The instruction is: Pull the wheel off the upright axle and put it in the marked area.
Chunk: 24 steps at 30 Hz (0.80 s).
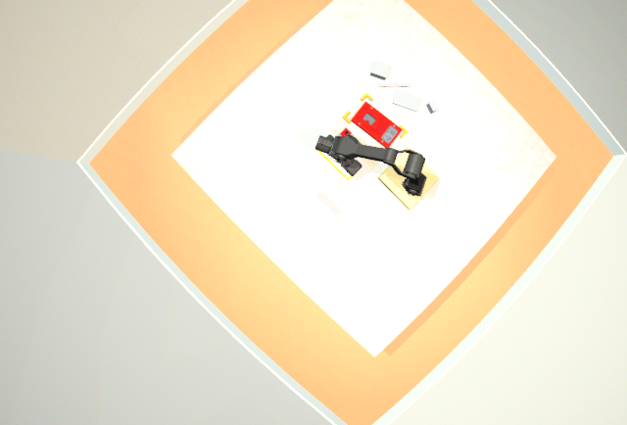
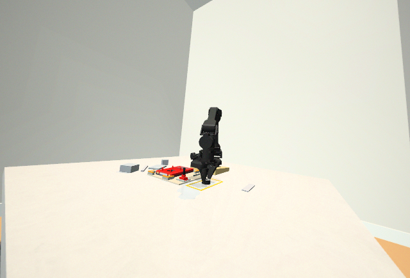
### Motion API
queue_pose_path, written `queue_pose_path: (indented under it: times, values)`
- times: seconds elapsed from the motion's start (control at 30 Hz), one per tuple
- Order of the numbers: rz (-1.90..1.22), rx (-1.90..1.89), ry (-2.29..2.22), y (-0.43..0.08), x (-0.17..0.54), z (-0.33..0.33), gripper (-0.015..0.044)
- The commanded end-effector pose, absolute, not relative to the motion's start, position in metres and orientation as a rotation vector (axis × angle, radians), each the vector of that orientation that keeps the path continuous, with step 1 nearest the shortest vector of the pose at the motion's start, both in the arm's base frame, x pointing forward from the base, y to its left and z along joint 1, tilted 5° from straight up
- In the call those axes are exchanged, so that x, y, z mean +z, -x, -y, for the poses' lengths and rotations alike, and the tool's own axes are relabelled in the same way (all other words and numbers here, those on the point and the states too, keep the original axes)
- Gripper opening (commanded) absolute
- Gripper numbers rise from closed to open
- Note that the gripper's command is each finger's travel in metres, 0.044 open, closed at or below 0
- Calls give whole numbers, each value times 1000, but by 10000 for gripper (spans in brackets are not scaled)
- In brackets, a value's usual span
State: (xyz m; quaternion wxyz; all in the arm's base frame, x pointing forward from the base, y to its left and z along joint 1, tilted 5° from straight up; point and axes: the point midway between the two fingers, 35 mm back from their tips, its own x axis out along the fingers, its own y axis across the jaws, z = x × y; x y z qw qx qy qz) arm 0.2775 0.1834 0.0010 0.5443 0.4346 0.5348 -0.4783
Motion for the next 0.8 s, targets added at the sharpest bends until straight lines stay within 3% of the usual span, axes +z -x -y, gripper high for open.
queue_pose_path:
  times: [0.0, 0.17, 0.53, 0.7, 0.77]
  values:
    - [-1269, -1135, -1031, -277, 1, -183, 184]
    - [-1269, -1135, -1031, -278, 6, -184, 300]
    - [-1270, -1127, -1038, -279, 61, -186, 300]
    - [-1268, -1126, -1037, -263, 71, -176, 431]
    - [-1269, -1127, -1036, -253, 80, -169, 440]
